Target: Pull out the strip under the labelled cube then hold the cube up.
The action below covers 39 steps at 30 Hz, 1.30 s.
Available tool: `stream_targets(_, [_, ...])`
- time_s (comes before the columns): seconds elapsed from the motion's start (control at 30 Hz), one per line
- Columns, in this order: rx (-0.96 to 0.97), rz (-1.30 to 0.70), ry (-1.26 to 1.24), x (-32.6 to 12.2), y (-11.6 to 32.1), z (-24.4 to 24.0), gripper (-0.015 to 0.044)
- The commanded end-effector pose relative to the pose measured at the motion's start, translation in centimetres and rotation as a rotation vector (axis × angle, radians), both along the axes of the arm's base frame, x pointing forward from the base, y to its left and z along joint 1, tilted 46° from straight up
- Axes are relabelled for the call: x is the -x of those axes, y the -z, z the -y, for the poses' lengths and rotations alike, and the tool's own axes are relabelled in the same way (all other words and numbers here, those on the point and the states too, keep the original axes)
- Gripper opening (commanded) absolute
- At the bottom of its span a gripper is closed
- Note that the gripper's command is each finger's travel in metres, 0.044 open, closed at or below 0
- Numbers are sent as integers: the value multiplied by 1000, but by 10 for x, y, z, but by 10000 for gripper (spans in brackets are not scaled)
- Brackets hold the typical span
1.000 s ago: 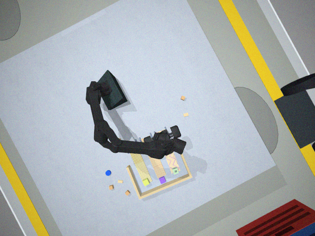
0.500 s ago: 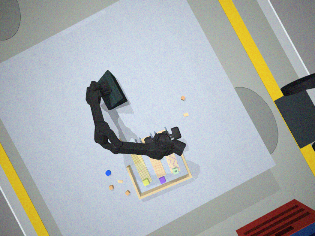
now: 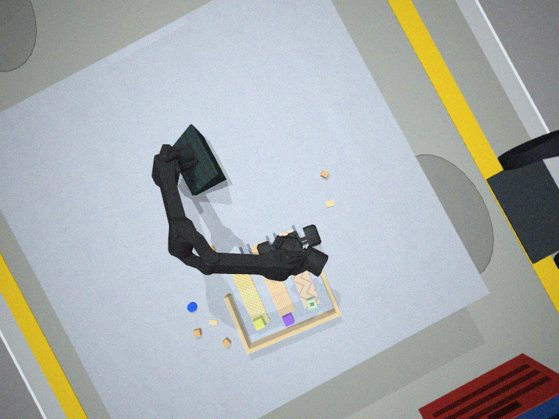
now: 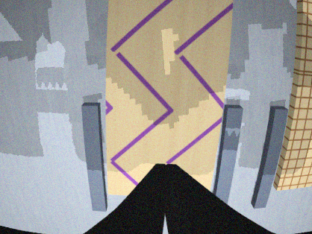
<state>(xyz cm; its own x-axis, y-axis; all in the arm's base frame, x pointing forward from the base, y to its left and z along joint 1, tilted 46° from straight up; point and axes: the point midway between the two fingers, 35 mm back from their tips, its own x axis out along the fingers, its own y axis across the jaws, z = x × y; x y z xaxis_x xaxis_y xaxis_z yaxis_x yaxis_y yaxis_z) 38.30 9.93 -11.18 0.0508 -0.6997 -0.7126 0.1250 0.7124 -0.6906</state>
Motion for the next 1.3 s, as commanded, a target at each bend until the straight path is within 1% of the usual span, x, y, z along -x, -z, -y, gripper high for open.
stream_targets(0.0, [7,-2,-7,0,4,5,0])
stream_targets(0.4, [9,-2,-7,1,18,17,0])
stream_targets(1.27, [9,-2,-7,1,19,18,0])
